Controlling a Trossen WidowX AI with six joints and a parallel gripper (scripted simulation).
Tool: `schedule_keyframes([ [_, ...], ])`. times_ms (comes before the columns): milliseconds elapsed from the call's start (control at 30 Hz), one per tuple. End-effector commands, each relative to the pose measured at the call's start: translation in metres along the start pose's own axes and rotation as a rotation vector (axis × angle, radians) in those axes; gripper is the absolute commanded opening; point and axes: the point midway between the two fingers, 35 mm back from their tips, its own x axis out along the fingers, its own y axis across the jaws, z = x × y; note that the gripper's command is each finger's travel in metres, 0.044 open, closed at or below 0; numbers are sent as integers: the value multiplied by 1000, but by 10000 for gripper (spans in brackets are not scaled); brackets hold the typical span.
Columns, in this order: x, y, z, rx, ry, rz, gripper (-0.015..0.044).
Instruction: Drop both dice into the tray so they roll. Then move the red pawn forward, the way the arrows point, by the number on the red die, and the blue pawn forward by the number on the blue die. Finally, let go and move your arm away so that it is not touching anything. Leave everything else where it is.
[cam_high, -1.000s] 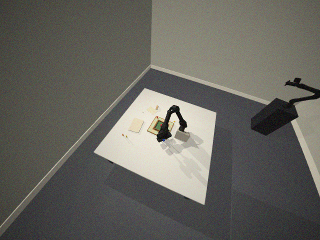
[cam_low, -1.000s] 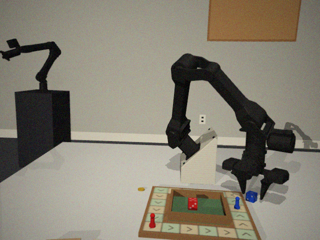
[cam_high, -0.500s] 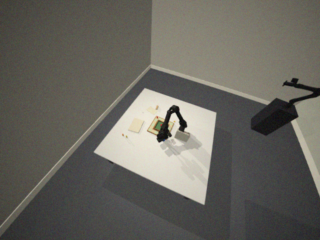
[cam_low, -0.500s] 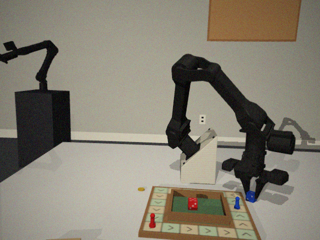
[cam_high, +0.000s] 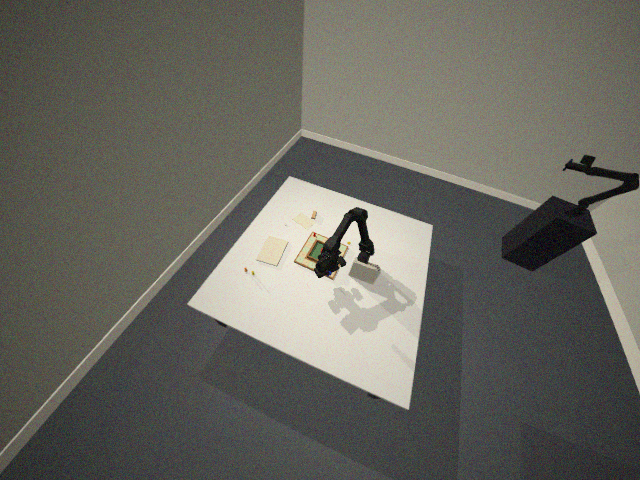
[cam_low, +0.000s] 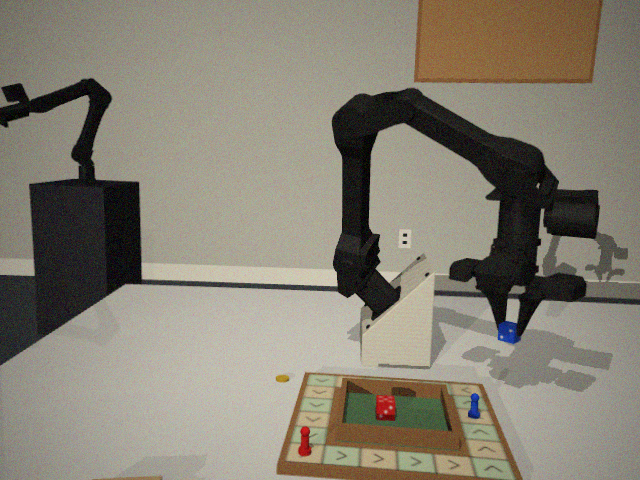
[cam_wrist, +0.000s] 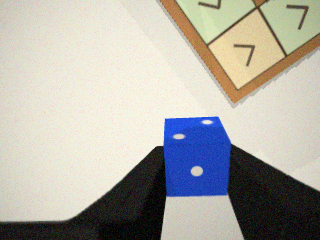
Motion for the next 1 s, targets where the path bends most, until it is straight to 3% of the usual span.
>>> schedule_keyframes([
  [0,-23,-5,-1,6,6,-1,0],
  [200,-22,-5,2,-37,7,0,0],
  [967,-14,-16,50,-708,9,17,0],
])
